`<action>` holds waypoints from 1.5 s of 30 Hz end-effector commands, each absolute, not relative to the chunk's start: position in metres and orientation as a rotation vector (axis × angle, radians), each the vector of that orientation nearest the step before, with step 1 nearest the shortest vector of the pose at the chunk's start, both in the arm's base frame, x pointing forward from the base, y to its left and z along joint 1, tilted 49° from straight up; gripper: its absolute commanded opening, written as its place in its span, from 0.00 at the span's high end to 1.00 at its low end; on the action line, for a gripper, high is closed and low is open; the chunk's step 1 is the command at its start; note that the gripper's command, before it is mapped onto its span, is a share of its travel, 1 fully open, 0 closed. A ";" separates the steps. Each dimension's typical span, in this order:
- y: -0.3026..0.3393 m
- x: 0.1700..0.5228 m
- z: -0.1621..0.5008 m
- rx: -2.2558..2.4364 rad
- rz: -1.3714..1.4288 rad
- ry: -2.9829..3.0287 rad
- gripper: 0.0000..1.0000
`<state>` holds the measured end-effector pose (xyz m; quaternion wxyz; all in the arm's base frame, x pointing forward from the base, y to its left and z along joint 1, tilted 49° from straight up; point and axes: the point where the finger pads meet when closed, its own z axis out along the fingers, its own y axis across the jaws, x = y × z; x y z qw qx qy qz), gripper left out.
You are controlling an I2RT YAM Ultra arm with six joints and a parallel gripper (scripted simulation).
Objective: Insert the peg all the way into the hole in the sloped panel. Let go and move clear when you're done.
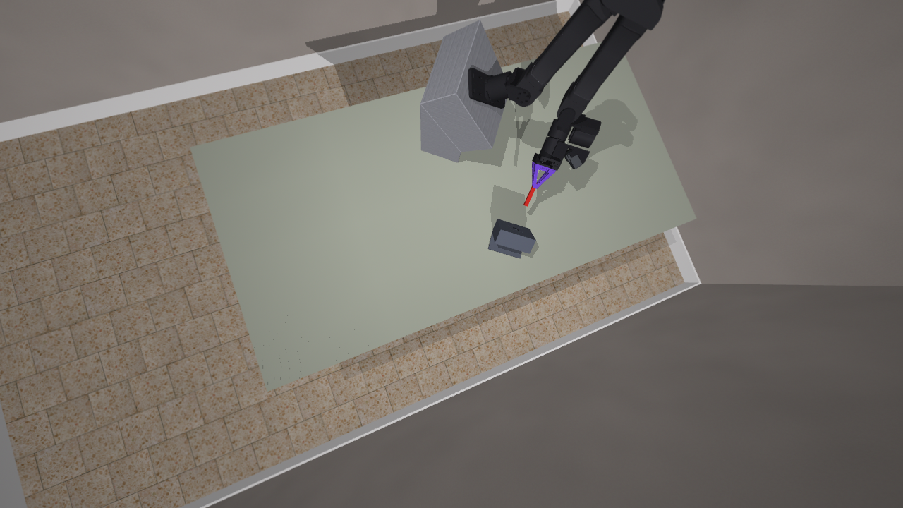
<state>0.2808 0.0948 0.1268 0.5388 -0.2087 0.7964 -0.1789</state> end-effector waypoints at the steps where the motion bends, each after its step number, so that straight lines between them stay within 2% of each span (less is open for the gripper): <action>1: 0.091 0.282 0.130 -0.429 -0.413 1.895 1.00; 45: 0.091 0.285 0.129 -0.037 -0.147 1.929 1.00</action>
